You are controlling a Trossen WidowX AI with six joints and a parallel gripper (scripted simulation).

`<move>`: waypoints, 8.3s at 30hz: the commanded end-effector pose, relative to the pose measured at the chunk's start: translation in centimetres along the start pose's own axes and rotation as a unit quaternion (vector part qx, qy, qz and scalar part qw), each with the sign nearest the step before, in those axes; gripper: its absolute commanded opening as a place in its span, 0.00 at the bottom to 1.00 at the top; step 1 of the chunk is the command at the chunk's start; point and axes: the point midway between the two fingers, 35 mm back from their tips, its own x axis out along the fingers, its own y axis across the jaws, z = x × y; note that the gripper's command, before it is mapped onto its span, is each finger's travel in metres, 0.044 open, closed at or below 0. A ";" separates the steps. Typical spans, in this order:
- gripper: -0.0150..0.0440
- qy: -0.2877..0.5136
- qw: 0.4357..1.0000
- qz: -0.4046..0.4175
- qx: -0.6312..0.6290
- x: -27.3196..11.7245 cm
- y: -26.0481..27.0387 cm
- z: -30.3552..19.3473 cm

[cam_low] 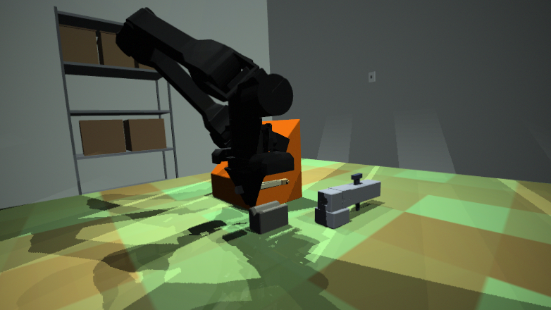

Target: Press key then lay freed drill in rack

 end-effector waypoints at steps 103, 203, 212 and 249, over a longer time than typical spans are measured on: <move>0.25 0.000 1.000 -0.001 -0.003 5.4 1.3 0.1; 0.25 0.001 1.000 -0.001 -0.003 5.3 1.1 -0.2; 0.25 0.001 1.000 -0.001 -0.003 5.3 1.1 -0.2; 0.25 0.001 1.000 -0.001 -0.003 5.3 1.1 -0.2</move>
